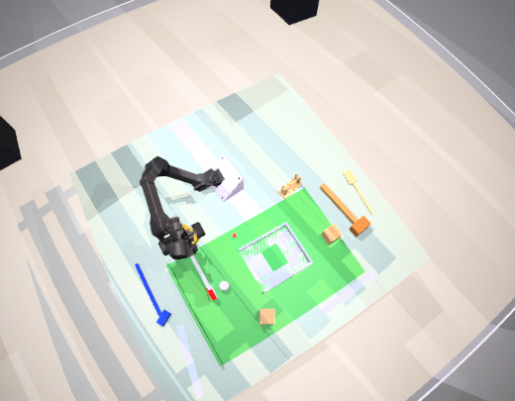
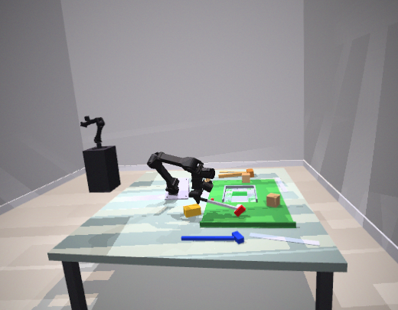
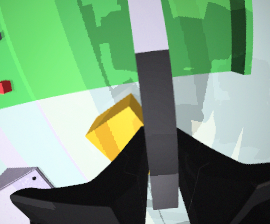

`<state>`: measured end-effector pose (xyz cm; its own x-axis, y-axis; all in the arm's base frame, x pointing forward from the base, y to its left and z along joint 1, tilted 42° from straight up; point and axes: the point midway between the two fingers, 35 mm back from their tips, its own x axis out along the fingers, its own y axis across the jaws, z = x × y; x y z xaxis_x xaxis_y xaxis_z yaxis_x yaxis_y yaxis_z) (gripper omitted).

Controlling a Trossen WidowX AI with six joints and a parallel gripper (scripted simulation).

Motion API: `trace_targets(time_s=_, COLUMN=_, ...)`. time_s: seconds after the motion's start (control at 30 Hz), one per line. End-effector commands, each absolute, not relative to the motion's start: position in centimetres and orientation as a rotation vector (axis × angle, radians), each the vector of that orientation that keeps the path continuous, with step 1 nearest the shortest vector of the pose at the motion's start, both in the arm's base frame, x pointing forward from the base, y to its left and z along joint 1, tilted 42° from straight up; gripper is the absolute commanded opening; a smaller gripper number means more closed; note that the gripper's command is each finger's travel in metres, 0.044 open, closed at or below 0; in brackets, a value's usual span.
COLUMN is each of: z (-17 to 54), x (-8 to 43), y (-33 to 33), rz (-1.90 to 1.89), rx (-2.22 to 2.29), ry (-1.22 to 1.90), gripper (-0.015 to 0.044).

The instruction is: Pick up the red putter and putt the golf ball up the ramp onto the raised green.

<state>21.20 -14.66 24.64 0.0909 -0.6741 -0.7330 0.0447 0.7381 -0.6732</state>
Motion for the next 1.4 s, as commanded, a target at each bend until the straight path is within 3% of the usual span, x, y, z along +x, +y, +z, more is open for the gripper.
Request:
trace_targets(time_s=0.0, z=25.4, x=21.4, y=-15.4, rz=-0.574, rx=-0.564, ry=1.380, gripper=0.0000)
trace_targets(time_s=0.4, z=25.9, x=21.2, y=-16.3, rz=-0.575, rx=-0.563, ry=1.386, gripper=0.0000)
trace_targets(time_s=0.8, z=16.9, x=21.7, y=-6.4, rz=-0.563, rx=-0.563, ry=1.386, gripper=0.0000)
trace_targets(time_s=1.37, z=21.3, x=21.0, y=-2.5, rz=-0.491, rx=-0.589, ry=1.350, gripper=0.0000)
